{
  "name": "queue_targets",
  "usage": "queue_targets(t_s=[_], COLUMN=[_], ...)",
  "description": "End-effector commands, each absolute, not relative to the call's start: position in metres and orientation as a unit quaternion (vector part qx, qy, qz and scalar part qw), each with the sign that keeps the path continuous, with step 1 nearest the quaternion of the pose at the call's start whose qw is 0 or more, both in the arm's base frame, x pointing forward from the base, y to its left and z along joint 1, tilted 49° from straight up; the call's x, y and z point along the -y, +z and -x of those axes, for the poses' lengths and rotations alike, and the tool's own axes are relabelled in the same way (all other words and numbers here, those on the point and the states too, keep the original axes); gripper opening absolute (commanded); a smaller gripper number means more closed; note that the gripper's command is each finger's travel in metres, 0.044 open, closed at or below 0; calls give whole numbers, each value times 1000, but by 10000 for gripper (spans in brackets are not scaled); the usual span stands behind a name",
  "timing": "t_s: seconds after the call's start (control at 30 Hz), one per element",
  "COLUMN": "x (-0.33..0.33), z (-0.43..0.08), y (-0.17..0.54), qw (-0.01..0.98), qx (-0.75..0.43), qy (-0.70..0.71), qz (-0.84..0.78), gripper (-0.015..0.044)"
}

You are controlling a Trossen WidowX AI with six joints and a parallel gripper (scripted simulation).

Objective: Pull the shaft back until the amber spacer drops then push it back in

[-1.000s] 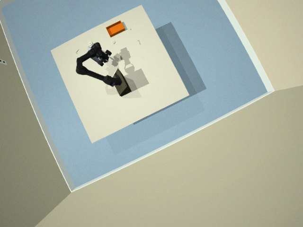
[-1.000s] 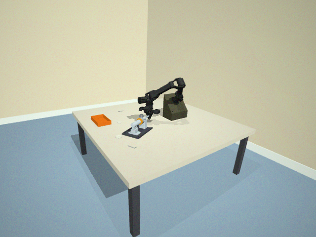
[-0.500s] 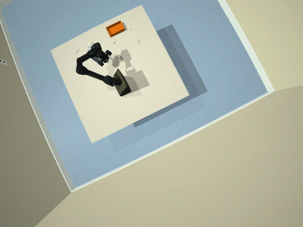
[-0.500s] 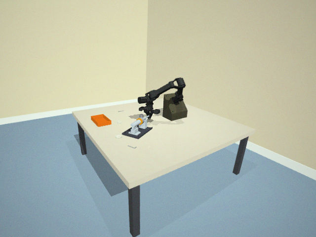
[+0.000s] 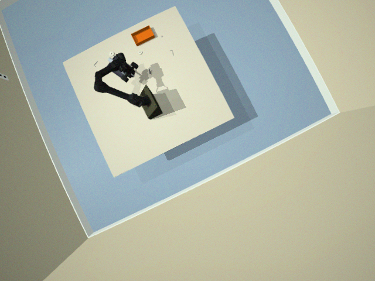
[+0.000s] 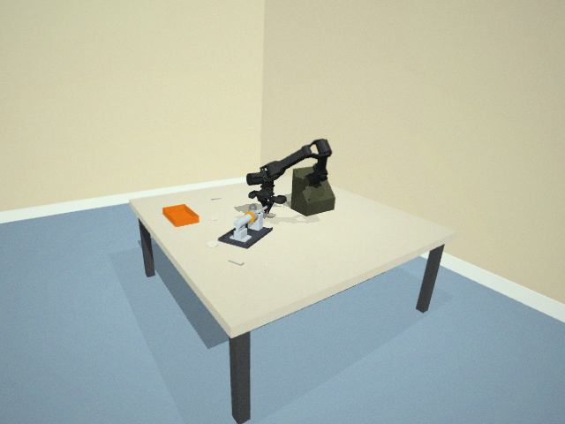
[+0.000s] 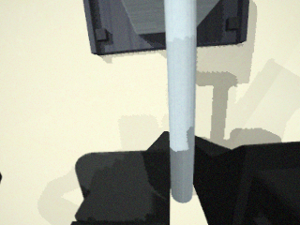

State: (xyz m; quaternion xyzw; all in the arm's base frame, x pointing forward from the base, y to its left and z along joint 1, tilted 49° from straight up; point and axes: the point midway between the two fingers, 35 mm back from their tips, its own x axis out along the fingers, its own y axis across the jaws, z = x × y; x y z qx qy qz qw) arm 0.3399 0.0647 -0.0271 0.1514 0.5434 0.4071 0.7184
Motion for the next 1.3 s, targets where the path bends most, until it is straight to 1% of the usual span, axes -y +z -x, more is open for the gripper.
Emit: queue_targets(t_s=[0.0,1.27], x=[-64,-63], z=[-339,-335], y=[-27,-28], qw=[719,719], qx=[-543,-543], qy=[407,407], qz=[-149,-149], gripper=[0,0])
